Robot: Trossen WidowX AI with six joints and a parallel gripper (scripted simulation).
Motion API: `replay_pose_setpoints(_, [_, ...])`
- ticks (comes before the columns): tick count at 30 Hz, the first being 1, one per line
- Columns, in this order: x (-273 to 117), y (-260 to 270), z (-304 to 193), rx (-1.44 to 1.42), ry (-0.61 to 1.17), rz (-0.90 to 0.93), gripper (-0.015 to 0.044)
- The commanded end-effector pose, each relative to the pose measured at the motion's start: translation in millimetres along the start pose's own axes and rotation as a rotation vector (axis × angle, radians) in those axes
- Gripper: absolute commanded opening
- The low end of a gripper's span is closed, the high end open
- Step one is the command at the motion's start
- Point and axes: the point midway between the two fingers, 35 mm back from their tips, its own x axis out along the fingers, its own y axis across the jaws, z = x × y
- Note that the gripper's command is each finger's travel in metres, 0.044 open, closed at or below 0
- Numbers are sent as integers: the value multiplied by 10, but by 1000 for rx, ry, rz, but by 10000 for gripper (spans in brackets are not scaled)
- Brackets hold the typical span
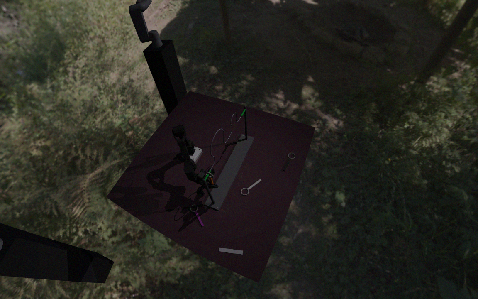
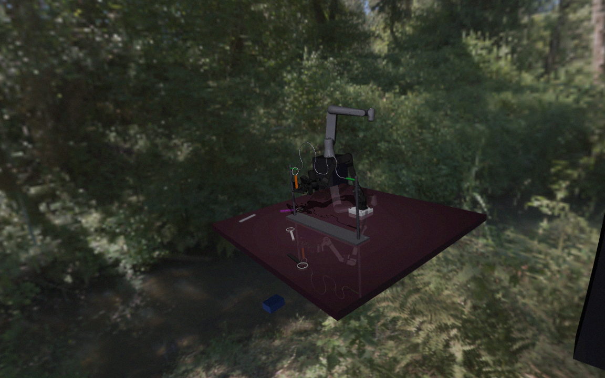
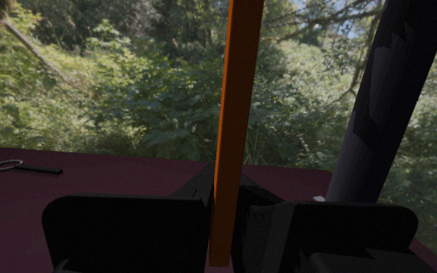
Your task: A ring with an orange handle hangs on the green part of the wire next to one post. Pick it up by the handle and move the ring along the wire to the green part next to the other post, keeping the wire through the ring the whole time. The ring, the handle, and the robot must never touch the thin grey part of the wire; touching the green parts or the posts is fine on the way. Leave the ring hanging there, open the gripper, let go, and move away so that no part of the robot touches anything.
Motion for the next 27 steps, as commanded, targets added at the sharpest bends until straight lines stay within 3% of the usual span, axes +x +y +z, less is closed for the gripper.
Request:
replay_pose_setpoints(1, [0,0,0,0,0,0,-150])
replay_pose_setpoints(27, [2,24,163,6,0,6,-150])
